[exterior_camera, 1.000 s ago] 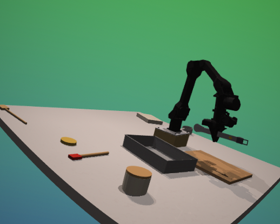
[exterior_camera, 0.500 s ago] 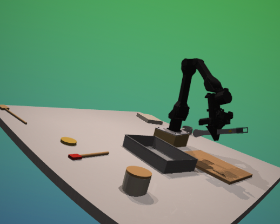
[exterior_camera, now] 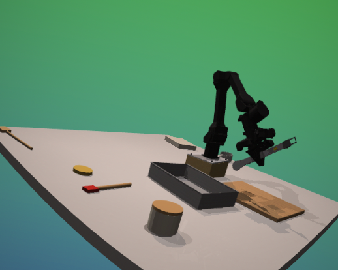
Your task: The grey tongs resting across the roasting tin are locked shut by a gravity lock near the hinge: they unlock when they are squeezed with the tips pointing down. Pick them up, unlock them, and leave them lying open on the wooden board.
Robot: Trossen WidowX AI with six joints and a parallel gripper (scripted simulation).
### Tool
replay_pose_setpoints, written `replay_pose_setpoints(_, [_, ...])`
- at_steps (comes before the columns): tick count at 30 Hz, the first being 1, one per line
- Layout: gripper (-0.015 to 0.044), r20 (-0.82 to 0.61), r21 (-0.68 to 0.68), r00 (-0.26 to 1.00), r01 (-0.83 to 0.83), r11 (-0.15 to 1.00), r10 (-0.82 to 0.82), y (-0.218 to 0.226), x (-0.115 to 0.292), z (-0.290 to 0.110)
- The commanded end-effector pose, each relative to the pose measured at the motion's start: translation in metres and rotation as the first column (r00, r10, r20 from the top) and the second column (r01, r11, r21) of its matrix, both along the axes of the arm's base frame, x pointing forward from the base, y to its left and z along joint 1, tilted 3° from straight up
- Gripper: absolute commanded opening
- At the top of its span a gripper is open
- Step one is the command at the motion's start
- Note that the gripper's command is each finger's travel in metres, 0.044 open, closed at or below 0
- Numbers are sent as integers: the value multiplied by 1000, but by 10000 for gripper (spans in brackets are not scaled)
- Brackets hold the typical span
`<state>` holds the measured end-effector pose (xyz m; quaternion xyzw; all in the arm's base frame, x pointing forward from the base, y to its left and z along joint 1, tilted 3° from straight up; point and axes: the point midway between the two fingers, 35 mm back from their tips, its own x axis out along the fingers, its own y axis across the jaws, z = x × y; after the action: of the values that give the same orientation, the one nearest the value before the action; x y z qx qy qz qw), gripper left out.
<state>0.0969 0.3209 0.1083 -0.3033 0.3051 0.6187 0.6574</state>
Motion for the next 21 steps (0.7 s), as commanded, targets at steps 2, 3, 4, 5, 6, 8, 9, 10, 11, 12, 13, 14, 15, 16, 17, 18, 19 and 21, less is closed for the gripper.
replay_pose_setpoints(2, [-150, 15, 92, 1000, -15, 996, 14, -3, -1, 6])
replay_pose_setpoints(3, [-150, 18, 110, 1000, -18, 994, 16, -4, -2, 7])
replay_pose_setpoints(4, [-150, 21, 127, 1000, -20, 992, 18, -5, -2, 8])
replay_pose_setpoints(5, [-150, 25, 144, 999, -23, 989, 20, -6, -2, 9])
replay_pose_setpoints(6, [-150, 29, 162, 999, -26, 987, 22, -7, -3, 9])
replay_pose_setpoints(8, [-150, 37, 196, 999, -32, 980, 25, -10, -3, 11])
replay_pose_setpoints(9, [-150, 42, 212, 999, -36, 977, 27, -11, -4, 12])
replay_pose_setpoints(10, [-150, 46, 229, 998, -39, 973, 29, -12, -4, 12])
replay_pose_setpoints(11, [-150, 51, 246, 998, -43, 968, 31, -14, -4, 13])
replay_pose_setpoints(12, [-150, 55, 259, 998, -46, 965, 33, -15, -5, 14])
replay_pose_setpoints(13, [-150, 58, 267, 998, -48, 962, 33, -15, -5, 14])
replay_pose_setpoints(14, [-150, 59, 270, 998, -48, 962, 34, -16, -5, 14])
replay_pose_setpoints(15, [-150, 59, 270, 998, -48, 962, 34, -16, -5, 14])
replay_pose_setpoints(16, [-150, 59, 270, 998, -48, 962, 34, -16, -5, 14])
replay_pose_setpoints(17, [-150, 59, 270, 998, -48, 962, 34, -16, -5, 14])
replay_pose_setpoints(18, [-150, 59, 270, 998, -48, 962, 34, -16, -5, 14])
replay_pose_setpoints(19, [-150, 59, 270, 998, -48, 962, 34, -16, -5, 14])
replay_pose_setpoints(21, [-150, 59, 270, 998, -48, 962, 34, -16, -5, 14])
